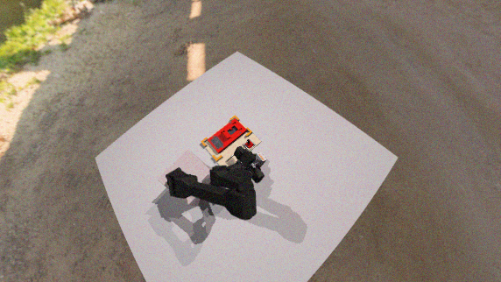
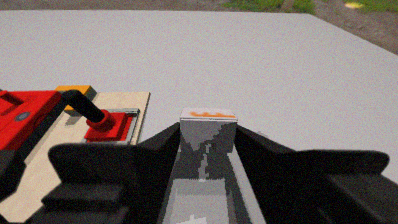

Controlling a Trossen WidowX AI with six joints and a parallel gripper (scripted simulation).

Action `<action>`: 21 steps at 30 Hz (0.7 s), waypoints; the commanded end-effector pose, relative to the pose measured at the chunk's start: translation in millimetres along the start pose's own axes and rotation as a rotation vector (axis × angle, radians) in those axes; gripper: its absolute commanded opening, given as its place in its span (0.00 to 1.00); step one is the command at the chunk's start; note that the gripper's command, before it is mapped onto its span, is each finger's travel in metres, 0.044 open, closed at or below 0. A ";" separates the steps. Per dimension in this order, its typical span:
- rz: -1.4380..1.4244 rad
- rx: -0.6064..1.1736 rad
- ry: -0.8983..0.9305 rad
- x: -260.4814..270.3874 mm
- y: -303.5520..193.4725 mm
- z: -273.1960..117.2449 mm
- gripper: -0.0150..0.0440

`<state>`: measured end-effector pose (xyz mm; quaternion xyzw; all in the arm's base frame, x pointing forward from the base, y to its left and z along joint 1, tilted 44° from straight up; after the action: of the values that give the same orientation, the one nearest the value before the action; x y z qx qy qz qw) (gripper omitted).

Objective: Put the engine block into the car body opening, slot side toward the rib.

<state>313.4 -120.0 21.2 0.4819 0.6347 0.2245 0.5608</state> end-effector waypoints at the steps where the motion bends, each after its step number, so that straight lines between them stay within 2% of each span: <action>1: 0.000 0.001 0.000 0.1 -0.2 0.0 0.48; 13: 0.000 0.001 0.000 0.1 -0.2 0.0 1.00; 21: 0.000 0.006 0.004 1.2 3.0 -13.9 1.00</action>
<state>310.1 -117.9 23.6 0.4813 0.6353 0.2251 0.5604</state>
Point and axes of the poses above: the point midway between the two fingers, 35 mm back from their tips, its own z axis out along the fingers, its own x axis across the jaws, y = z × x, the point moved 3 cm from there along -z, back along the fingers, and after that the axes turned 14 degrees about z, right-handed, at the moved point
